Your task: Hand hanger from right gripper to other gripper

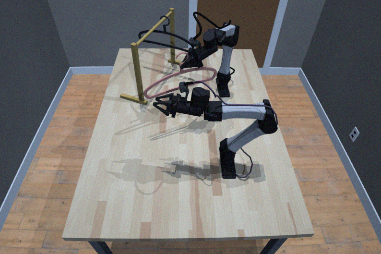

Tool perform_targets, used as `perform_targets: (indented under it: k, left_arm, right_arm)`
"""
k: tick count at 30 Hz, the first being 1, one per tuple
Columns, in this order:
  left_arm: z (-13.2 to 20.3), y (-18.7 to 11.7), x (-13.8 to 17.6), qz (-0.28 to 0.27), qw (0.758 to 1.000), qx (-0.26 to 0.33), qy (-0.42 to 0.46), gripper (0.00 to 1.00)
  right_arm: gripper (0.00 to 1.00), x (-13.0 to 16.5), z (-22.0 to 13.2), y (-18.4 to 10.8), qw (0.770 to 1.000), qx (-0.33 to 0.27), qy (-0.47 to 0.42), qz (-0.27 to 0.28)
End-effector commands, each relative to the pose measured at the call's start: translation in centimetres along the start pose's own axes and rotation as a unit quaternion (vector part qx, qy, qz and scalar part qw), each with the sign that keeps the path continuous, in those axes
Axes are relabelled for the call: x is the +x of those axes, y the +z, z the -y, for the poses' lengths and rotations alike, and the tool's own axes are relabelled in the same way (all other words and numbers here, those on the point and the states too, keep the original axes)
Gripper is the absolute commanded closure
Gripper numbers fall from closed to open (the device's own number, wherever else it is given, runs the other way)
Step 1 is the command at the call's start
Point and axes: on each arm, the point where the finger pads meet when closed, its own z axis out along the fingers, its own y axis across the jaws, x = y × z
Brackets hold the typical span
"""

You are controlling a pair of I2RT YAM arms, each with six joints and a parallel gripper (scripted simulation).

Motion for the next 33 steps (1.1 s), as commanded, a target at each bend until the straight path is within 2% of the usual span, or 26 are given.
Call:
perform_targets:
  k: [1,5,10,12,15,21,27,29,33]
  left_arm:
    - [3.3,-2.0,-2.5,0.096,0.987,0.066,0.111,0.53]
    - [6.3,-4.0,-2.0,0.133,0.967,0.116,0.183,0.53]
    - [9.9,-6.3,-1.2,0.174,0.929,0.18,0.272,0.53]
    - [9.9,-6.3,-1.2,0.174,0.929,0.18,0.272,0.53]
    - [11.9,-7.6,-1.4,0.207,0.896,0.212,0.331,0.53]
    - [16.2,-10.6,-1.6,0.264,0.812,0.28,0.439,0.53]
    - [18.8,-12.0,-2.0,0.294,0.759,0.315,0.487,0.53]
    - [18.8,-12.0,-2.0,0.294,0.759,0.315,0.487,0.53]
    - [19.6,-12.6,-2.6,0.308,0.742,0.325,0.499,0.53]
  right_arm:
    - [0.99,-1.4,0.5,-2.7,0.999,0.002,0.025,0.032]
    - [0.99,-0.6,0.1,-3.5,0.999,0.002,0.021,0.027]
    - [0.99,0.1,-0.4,-4.4,0.999,0.002,0.02,0.026]
    - [0.99,0.1,-0.4,-4.4,0.999,0.002,0.02,0.026]
    - [0.99,0.5,-0.6,-4.9,0.999,0.003,0.022,0.026]
    - [0.99,1.4,-1.4,-6.4,0.999,0.003,0.022,0.026]
    - [0.99,1.7,-2.2,-7.1,1.0,-0.004,0.014,0.018]
    - [0.99,1.7,-2.2,-7.1,1.0,-0.004,0.014,0.018]
    - [0.99,1.7,-2.4,-7.4,1.0,-0.004,0.013,0.015]
